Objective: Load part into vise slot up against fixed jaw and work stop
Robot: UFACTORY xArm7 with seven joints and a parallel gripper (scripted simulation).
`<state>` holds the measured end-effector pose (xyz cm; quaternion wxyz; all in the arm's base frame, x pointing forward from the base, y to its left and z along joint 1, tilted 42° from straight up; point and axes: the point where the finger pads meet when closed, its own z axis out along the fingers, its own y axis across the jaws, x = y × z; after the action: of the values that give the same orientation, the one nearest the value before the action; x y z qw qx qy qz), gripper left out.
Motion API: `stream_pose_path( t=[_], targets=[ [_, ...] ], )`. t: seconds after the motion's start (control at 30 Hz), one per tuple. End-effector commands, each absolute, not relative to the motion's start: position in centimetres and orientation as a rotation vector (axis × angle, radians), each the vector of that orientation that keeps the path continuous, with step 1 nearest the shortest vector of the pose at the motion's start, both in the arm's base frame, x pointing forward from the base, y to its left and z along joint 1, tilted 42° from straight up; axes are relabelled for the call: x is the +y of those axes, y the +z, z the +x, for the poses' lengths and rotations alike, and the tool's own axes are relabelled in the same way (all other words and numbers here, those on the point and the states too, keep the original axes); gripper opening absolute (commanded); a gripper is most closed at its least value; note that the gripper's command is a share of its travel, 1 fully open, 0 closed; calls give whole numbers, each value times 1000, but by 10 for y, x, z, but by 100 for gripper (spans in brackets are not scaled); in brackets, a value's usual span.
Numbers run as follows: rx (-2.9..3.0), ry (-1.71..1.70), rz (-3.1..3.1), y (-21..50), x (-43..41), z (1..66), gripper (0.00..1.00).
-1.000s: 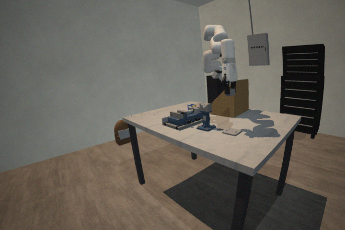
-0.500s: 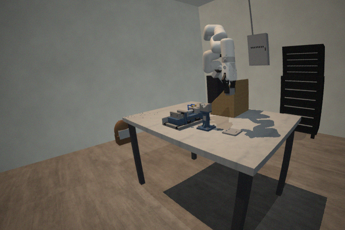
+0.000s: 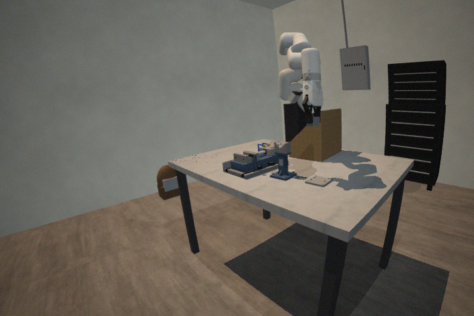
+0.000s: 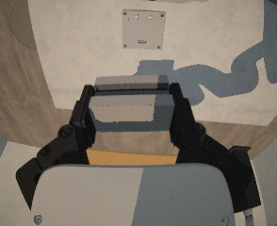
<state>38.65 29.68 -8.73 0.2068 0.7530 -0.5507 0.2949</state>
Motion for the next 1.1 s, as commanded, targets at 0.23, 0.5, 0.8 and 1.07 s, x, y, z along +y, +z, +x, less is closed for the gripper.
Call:
stream_pose_path(
  t=[0.23,0.5,0.8,1.07],
  targets=[
    [-1460,861,2179,-54,317,397,0],
    [-1396,891,2236,-27,330,403,0],
    [-1272,946,2333,24,352,412,0],
    [-1171,986,2401,66,368,415,0]
  ],
)
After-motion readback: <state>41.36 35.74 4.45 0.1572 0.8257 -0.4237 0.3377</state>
